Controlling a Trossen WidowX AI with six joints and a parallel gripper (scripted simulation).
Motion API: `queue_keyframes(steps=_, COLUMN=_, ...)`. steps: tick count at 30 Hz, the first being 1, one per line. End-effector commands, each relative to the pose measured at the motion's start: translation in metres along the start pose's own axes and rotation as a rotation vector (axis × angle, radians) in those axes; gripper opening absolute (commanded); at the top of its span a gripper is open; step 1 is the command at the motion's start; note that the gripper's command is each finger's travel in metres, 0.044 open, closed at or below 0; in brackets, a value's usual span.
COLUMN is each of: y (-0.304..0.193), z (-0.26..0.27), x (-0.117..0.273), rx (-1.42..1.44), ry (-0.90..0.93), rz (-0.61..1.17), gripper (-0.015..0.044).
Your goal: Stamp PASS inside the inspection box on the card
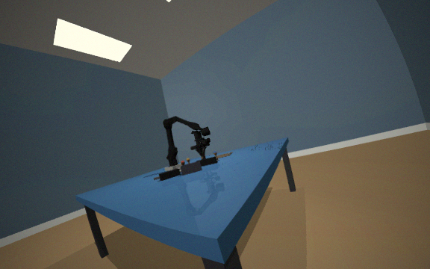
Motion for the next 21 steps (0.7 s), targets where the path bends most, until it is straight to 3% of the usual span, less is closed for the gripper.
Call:
queue_keyframes(steps=1, y=0.001, z=0.0, x=0.006, rx=0.0, ry=-0.001, rz=-0.002, gripper=0.0)
queue_keyframes(steps=21, y=0.001, z=0.0, x=0.038, rx=0.0, ry=-0.001, rz=-0.003, gripper=0.0)
Point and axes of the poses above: the point midway between the two fingers, 35 mm back from their tips, its own x axis back along the fingers, its own z axis across the jaws, y = z × x, the point moved 7 cm from there along x, back along the fingers, and after that the axes turned 5 degrees about -x, right-handed, at the moved point
